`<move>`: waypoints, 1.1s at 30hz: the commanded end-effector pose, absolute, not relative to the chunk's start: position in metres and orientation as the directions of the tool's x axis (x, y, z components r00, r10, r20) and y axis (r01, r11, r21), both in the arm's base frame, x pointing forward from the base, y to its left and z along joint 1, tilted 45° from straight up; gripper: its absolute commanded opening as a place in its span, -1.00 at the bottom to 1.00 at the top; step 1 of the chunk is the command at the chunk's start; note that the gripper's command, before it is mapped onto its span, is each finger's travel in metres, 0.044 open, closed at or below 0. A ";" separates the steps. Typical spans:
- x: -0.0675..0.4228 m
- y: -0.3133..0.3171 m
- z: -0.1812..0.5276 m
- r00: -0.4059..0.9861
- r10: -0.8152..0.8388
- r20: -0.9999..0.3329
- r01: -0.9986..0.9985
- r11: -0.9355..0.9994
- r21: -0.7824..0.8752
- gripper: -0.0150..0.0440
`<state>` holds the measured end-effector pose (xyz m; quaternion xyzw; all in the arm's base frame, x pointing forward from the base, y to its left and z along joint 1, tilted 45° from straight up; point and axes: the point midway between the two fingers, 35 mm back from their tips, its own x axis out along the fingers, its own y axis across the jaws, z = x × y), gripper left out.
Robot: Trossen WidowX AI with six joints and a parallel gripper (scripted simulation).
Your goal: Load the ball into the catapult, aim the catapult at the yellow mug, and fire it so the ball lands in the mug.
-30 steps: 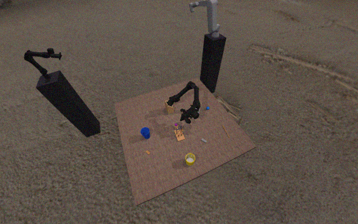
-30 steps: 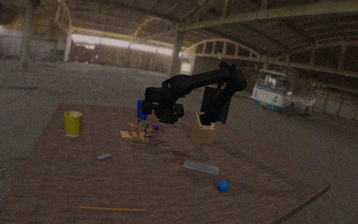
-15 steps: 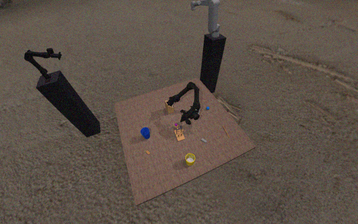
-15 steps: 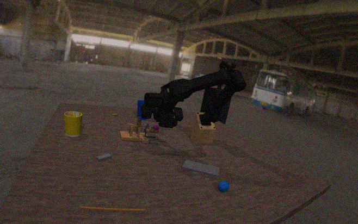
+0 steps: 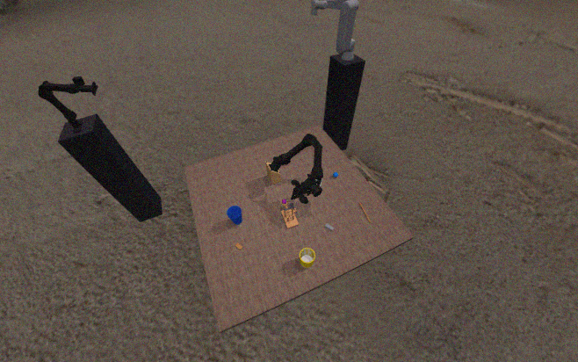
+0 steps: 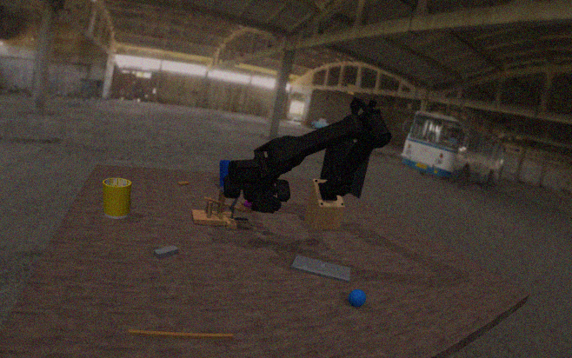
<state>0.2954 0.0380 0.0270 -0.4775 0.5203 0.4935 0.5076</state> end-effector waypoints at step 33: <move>0.288 0.079 -0.018 -0.041 0.005 -0.999 -0.997 0.060 0.041 -0.49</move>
